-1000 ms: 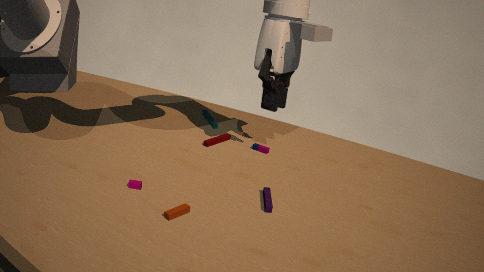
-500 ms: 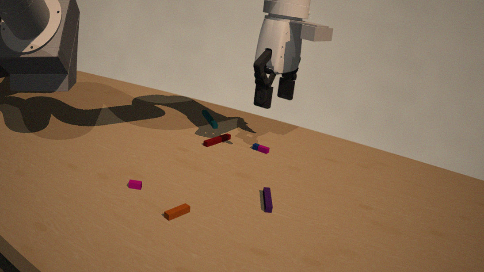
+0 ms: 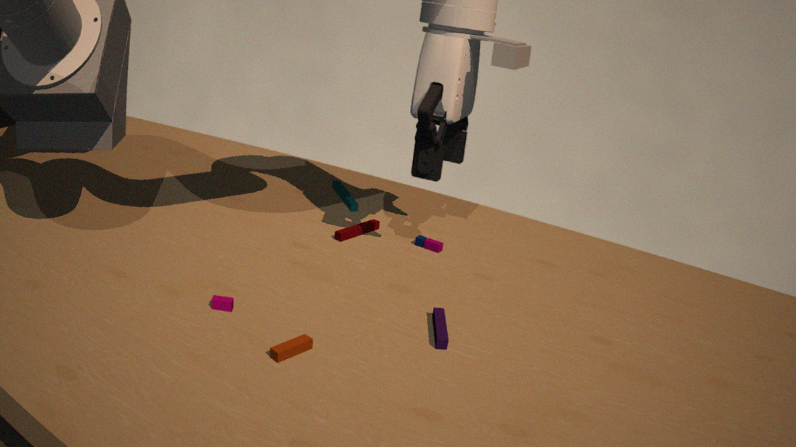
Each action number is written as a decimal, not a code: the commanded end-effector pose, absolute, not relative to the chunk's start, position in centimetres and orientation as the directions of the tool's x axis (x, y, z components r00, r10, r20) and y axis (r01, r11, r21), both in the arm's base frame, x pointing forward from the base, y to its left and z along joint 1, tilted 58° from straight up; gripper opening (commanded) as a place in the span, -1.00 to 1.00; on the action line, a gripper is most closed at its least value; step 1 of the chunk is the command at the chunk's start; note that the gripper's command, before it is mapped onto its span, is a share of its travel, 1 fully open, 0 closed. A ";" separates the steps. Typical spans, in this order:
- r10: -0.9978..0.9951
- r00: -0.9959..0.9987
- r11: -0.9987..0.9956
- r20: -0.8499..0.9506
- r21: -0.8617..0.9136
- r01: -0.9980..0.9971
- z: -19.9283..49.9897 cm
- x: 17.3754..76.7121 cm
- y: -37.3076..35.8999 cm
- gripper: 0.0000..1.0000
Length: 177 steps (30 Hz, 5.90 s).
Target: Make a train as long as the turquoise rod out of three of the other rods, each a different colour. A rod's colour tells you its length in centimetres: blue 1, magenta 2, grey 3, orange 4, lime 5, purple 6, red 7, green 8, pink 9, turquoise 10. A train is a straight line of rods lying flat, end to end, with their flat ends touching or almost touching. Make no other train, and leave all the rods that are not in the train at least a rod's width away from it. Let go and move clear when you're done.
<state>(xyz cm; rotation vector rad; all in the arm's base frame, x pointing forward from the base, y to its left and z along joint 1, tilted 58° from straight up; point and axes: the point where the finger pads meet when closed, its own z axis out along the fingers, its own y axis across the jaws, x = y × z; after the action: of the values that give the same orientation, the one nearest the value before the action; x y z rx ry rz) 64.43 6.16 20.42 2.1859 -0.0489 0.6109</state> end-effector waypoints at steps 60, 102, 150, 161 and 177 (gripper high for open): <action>0.667 0.499 -0.039 -0.553 0.643 0.765 16.2 57.3 2.6 -0.51; 0.667 0.498 -0.038 -0.554 0.642 0.765 15.1 58.2 1.1 -0.51; 0.667 0.498 -0.038 -0.554 0.642 0.765 13.6 59.5 -1.2 -0.51; 0.667 0.498 -0.038 -0.554 0.642 0.765 13.6 59.5 -1.2 -0.51; 0.667 0.498 -0.038 -0.554 0.642 0.765 13.6 59.5 -1.2 -0.51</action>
<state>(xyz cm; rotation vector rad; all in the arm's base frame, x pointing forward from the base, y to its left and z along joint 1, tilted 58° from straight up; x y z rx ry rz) 59.47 -1.31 13.52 1.7520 1.2141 -0.1258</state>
